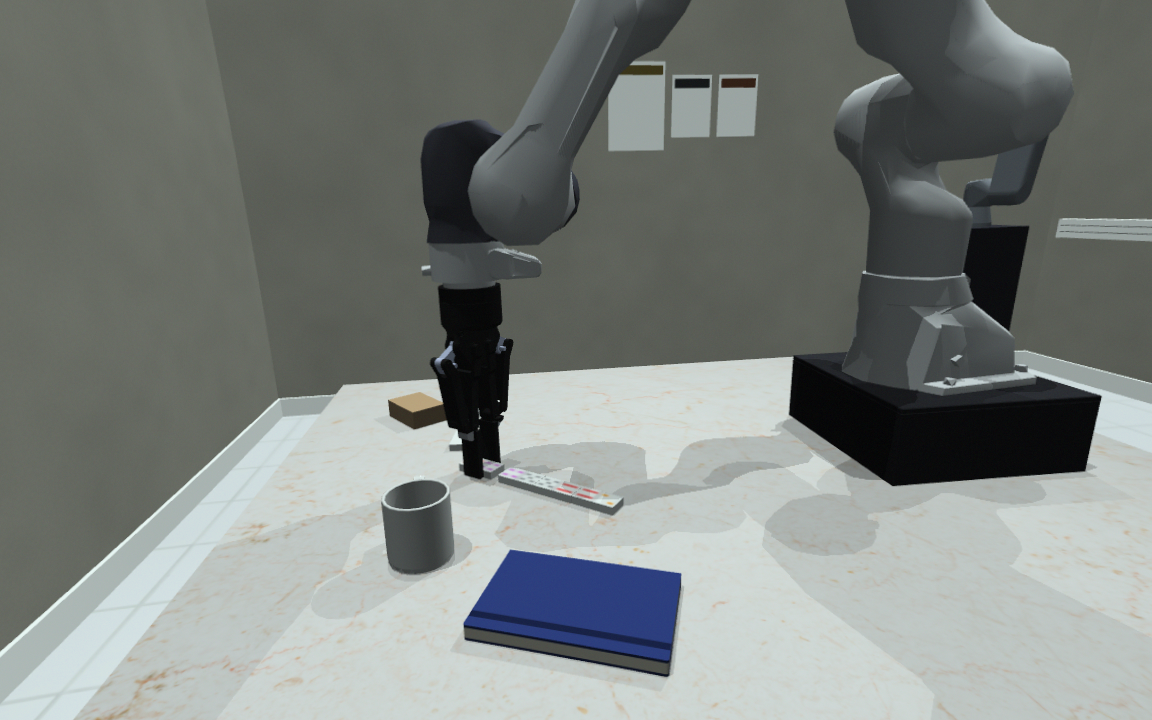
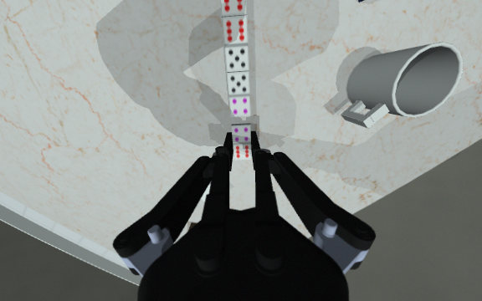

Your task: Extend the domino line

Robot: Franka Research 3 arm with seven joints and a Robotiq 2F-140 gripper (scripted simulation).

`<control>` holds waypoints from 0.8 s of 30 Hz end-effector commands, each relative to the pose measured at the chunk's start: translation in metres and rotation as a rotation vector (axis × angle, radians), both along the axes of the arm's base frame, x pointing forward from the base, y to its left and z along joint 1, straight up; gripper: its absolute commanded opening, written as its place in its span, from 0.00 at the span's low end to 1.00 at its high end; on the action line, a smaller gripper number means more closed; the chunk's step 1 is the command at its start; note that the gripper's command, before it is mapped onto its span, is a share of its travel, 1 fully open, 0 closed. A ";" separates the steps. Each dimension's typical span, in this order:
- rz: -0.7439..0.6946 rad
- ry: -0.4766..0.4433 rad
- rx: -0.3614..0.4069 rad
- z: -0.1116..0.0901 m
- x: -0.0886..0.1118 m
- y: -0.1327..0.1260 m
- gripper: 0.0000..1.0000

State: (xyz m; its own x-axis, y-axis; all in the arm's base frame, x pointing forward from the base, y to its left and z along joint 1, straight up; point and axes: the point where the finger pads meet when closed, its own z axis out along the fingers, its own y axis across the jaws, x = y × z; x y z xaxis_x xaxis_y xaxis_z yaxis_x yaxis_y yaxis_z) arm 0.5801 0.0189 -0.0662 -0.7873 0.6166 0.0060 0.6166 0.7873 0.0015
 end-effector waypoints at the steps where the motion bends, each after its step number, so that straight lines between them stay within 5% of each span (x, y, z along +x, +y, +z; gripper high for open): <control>1: 0.007 -0.003 0.000 0.000 0.001 0.000 0.23; 24: 0.007 -0.003 0.000 0.000 -0.006 0.007 0.23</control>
State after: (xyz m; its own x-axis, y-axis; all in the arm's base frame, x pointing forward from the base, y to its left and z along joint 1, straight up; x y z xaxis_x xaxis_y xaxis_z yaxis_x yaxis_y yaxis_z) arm 0.5738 0.0238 -0.0665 -0.7921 0.6104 0.0064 0.6104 0.7921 0.0005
